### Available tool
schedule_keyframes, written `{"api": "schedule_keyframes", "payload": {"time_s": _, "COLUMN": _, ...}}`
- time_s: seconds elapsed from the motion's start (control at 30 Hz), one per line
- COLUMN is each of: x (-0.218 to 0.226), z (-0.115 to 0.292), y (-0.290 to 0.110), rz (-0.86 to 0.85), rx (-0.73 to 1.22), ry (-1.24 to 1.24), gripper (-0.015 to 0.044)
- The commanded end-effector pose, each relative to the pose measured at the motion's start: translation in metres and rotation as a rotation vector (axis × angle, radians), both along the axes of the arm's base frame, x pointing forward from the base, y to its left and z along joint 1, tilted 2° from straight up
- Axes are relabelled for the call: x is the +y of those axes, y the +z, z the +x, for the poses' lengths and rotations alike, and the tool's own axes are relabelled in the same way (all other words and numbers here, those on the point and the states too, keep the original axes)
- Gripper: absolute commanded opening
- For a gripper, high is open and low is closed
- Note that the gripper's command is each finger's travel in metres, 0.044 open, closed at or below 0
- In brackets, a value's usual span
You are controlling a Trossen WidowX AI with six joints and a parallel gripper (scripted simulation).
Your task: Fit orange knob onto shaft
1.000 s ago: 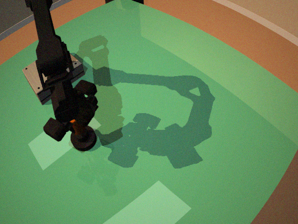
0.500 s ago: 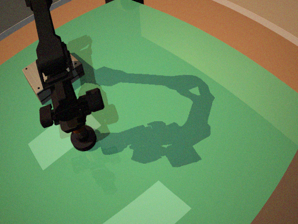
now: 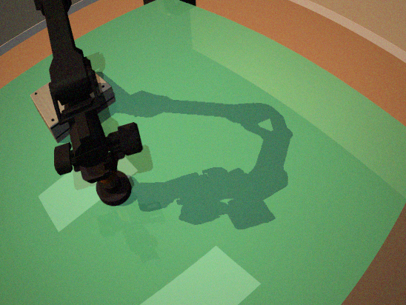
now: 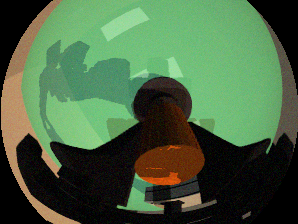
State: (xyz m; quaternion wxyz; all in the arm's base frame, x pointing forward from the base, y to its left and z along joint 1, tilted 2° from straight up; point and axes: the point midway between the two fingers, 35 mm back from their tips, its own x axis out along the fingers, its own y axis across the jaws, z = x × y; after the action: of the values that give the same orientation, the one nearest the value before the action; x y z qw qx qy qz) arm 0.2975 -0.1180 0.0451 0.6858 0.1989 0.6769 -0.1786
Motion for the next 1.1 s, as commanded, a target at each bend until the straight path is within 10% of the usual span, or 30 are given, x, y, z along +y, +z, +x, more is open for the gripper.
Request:
{"api": "schedule_keyframes", "payload": {"time_s": 0.0, "x": -0.001, "z": 0.0015, "y": -0.0007, "rz": -0.002, "rx": -0.001, "ry": -0.005, "gripper": 0.0}}
{"api": "schedule_keyframes", "payload": {"time_s": 1.07, "x": 0.0002, "z": -0.0009, "y": 0.0033, "rz": 0.001, "rx": 0.002, "ry": -0.13, "gripper": 0.0}}
